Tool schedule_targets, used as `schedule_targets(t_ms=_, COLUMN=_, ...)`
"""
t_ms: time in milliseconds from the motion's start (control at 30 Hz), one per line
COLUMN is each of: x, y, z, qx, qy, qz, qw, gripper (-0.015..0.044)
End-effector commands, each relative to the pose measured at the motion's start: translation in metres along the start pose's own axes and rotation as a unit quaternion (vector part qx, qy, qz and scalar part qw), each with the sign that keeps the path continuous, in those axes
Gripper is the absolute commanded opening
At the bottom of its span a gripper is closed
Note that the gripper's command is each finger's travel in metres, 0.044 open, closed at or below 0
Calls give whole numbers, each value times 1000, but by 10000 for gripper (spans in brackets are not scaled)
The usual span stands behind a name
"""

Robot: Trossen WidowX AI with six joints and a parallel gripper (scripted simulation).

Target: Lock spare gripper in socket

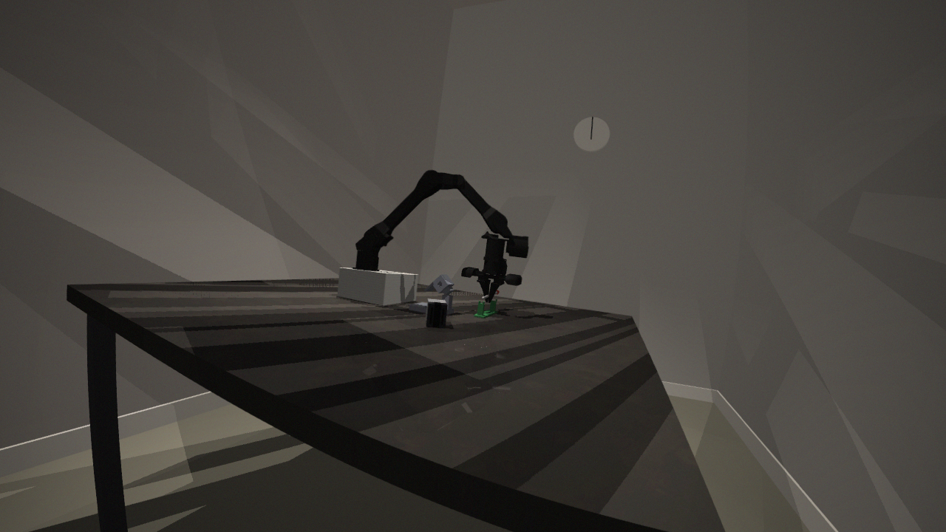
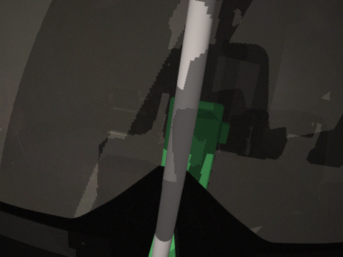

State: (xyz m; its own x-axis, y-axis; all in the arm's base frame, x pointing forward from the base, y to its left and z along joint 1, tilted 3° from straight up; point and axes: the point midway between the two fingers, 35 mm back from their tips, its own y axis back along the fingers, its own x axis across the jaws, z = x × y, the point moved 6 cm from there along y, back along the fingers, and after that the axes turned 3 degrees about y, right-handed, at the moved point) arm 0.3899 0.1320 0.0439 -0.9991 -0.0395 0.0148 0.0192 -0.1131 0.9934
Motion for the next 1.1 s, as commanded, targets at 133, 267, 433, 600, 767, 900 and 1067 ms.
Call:
schedule_targets(t_ms=133, x=1, y=13, z=1, qx=0, qy=0, qz=1, qw=1000, gripper=0)
schedule_targets(t_ms=267, x=2, y=8, z=0, qx=2, qy=-1, qz=6, qw=1000, gripper=0)
schedule_targets(t_ms=433, x=2, y=8, z=0, qx=2, qy=-1, qz=6, qw=1000, gripper=0)
schedule_targets(t_ms=600, x=-1, y=12, z=-14, qx=2, qy=0, qz=6, qw=1000, gripper=0)
schedule_targets(t_ms=767, x=-3, y=17, z=-30, qx=3, qy=0, qz=6, qw=1000, gripper=0)
schedule_targets(t_ms=900, x=-5, y=21, z=-42, qx=4, qy=1, qz=6, qw=1000, gripper=0)
schedule_targets(t_ms=1067, x=-6, y=25, z=-56, qx=5, qy=1, qz=6, qw=1000, gripper=0)
